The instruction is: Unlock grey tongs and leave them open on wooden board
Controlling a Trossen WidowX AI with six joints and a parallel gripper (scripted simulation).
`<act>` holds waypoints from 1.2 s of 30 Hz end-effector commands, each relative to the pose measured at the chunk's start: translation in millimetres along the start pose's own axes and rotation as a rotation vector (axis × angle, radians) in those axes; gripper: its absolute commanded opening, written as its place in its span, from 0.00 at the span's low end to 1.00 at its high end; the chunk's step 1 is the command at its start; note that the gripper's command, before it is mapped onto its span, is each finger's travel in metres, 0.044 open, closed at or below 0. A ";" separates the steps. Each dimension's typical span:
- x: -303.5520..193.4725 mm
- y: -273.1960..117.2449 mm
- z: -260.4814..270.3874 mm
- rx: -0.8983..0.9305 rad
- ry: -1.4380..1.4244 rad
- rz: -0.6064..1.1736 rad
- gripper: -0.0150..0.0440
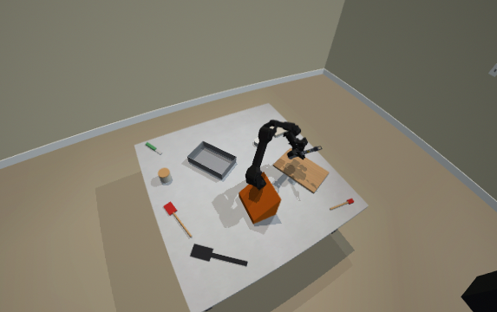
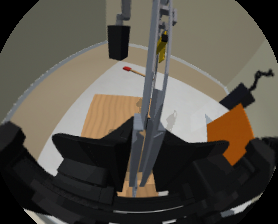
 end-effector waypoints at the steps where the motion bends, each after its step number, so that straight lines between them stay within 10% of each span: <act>1: -10.8 -8.6 -2.2 0.032 0.017 -0.149 0.00; 36: -19.2 -14.7 -3.5 0.062 0.028 -0.249 0.00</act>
Point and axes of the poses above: the point midway between the two fingers, 35 mm back from their tips, its own y axis out along the fingers, its own z axis across the jaws, x = y × z, the point moved 8 cm from there along -y, back along the fingers, and after that the axes turned 1 degree about -y, right-handed, at the moved point
